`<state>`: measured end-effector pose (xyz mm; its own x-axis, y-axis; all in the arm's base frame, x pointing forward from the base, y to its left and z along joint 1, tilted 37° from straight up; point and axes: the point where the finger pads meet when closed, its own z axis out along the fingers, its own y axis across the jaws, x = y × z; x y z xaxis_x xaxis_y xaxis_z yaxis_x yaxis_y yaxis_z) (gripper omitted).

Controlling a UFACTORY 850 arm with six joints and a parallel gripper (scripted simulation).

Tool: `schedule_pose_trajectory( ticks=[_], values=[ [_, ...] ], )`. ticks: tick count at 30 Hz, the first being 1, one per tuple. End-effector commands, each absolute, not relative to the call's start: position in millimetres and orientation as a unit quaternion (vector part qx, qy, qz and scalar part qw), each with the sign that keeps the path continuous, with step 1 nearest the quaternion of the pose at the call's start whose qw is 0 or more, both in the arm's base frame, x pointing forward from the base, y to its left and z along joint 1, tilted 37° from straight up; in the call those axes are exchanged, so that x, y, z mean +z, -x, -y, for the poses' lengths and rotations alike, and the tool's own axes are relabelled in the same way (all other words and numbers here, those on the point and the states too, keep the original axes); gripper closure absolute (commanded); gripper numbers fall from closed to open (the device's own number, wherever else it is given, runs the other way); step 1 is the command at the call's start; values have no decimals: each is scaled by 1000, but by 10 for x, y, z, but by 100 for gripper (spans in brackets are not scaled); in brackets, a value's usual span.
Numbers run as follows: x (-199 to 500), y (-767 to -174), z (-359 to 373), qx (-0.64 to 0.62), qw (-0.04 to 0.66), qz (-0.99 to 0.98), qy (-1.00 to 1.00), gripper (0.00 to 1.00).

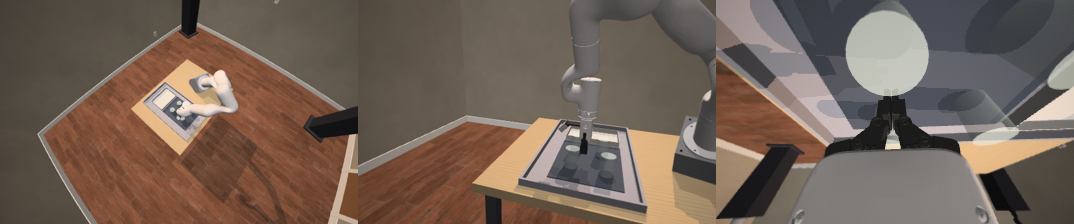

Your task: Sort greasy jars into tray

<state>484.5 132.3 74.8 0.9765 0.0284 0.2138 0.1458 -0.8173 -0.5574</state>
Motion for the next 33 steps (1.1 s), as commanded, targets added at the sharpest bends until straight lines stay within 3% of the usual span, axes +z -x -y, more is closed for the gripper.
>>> schedule_pose_trajectory(
  ticks=[1,33],
  values=[
    [753,-4854,-1320,-99,299,46,948,100],
    [775,-4890,-1312,-99,299,46,948,100]
  ],
)
